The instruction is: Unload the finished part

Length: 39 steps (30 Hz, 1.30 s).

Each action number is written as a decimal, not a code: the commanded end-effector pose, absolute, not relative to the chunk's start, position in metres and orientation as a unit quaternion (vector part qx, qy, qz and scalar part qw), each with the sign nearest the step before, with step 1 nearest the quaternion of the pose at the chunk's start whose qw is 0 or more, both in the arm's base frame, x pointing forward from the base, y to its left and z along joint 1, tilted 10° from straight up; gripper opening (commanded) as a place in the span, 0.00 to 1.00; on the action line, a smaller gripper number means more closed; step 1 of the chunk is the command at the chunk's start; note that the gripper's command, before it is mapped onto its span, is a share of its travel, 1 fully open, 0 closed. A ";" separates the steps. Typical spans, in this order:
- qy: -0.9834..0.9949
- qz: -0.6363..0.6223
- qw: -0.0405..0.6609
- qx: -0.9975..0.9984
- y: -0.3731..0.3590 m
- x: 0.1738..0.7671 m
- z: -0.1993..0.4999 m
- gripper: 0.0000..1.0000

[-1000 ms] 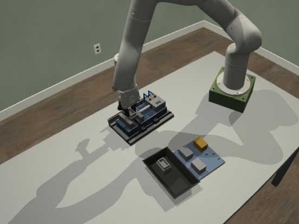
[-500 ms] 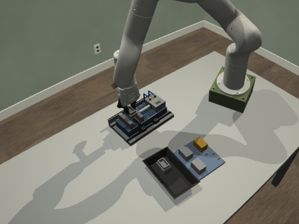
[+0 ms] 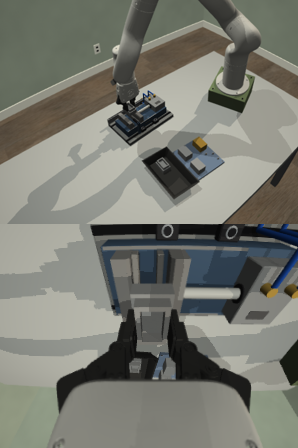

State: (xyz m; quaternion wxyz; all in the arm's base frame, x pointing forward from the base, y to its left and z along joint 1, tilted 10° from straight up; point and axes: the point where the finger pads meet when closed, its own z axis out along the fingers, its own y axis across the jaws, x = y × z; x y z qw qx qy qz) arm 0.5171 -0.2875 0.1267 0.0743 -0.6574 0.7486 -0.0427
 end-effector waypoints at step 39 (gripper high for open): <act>0.756 -0.043 0.086 -0.648 -0.282 0.523 0.136 0.00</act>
